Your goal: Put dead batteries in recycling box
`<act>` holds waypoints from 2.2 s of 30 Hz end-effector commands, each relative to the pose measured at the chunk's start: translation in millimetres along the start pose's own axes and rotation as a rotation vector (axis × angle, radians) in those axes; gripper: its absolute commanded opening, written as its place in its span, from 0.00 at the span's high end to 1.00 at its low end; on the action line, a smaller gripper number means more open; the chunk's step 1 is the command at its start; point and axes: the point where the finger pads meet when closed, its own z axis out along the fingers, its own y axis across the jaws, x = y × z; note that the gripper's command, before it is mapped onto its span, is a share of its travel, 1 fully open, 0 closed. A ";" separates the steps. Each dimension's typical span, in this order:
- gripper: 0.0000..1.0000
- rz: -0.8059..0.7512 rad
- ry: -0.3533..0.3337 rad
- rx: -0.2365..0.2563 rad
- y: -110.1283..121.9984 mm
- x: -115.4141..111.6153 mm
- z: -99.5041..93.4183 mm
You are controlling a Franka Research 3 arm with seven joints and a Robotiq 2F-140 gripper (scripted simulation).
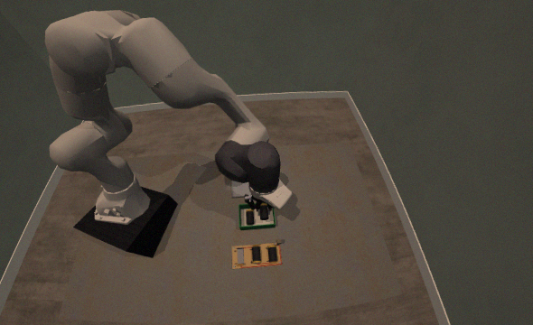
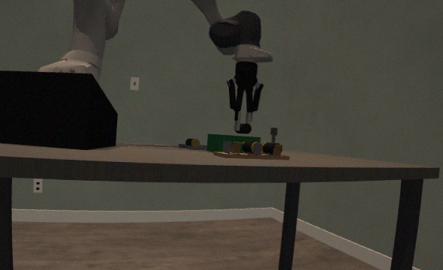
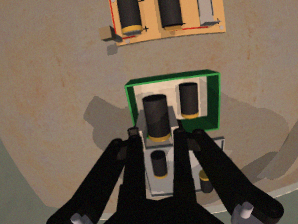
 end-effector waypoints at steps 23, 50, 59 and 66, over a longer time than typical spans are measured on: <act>0.84 -0.006 0.001 0.001 0.7 -1.2 -0.1; 0.84 -0.006 0.001 0.001 0.7 -1.2 2.0; 0.84 -0.006 0.001 0.001 0.7 -1.2 30.7; 0.84 -0.006 0.001 0.001 0.7 -1.1 59.0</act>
